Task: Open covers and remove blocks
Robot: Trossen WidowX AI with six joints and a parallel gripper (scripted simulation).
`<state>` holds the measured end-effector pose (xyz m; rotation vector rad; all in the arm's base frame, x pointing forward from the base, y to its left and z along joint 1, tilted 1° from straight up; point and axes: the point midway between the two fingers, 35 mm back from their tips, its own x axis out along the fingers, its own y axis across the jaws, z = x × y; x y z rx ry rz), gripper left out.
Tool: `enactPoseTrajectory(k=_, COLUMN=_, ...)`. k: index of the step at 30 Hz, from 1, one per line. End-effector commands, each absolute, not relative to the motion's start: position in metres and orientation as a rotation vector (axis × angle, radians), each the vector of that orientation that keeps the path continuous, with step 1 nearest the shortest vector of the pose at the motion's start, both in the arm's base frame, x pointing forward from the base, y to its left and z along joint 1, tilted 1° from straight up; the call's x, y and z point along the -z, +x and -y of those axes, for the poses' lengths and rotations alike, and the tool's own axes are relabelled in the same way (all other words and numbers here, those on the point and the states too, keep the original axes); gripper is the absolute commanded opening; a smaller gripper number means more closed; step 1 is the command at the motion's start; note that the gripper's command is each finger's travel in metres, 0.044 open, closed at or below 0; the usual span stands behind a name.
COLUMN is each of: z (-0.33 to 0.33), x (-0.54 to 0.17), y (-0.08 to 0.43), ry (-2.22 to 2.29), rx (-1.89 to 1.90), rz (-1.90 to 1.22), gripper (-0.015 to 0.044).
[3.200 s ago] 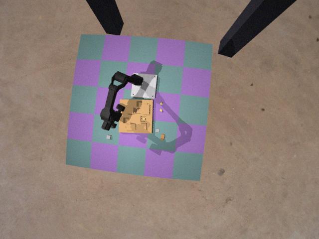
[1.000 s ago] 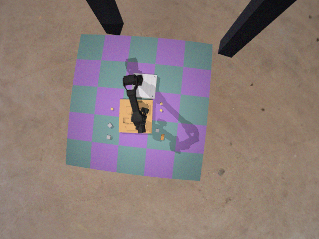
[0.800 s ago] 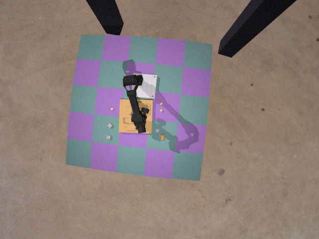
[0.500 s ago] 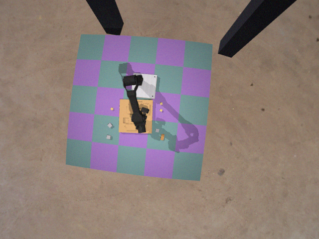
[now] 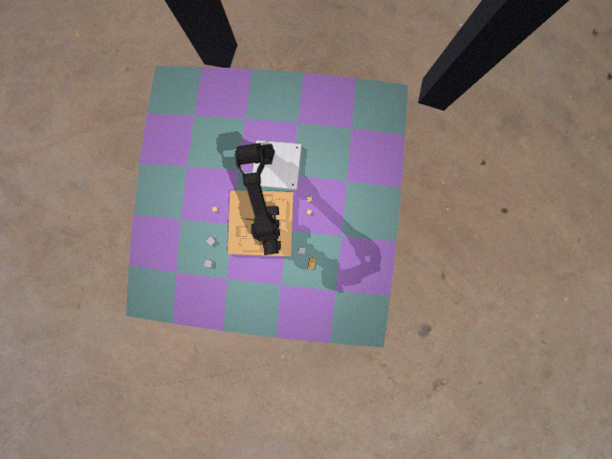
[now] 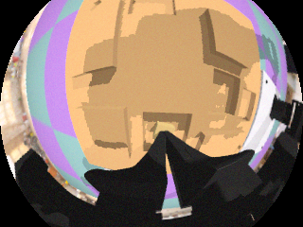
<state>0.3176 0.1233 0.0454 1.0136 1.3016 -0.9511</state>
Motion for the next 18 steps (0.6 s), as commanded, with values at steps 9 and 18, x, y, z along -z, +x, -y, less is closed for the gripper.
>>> enactPoseTrajectory(k=9, z=-0.1221, x=-0.044, y=0.3158, ry=0.102, rx=0.086, rz=-1.524, gripper=0.0)
enactPoseTrajectory(k=18, z=-0.1222, x=-0.044, y=0.3158, ry=0.039, rx=0.026, rz=-1.525, gripper=0.0)
